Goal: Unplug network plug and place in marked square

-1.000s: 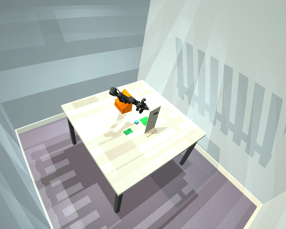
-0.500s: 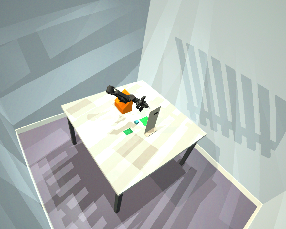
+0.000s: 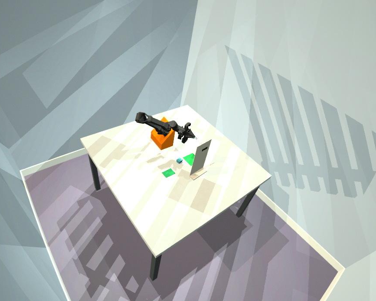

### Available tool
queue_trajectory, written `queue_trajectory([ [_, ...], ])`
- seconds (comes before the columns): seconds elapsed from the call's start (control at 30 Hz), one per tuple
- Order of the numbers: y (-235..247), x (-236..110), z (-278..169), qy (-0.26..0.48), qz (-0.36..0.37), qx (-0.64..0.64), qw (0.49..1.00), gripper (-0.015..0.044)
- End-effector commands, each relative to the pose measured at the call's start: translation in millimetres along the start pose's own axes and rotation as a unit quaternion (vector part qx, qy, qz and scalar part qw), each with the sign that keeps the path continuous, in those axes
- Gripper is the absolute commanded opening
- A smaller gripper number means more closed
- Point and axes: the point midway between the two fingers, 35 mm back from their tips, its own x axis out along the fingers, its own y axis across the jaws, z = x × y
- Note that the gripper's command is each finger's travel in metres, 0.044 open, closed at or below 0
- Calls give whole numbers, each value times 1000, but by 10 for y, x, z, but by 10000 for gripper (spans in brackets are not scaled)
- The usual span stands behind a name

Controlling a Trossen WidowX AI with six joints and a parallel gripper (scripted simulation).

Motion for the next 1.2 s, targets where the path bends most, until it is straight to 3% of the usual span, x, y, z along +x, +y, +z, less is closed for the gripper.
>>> queue_trajectory([
  [0.0, 3, -3, -1, -1, -6, 3, 1000, 0],
  [1.17, -1232, 265, -515, 23, -275, 23, 961, 0],
])
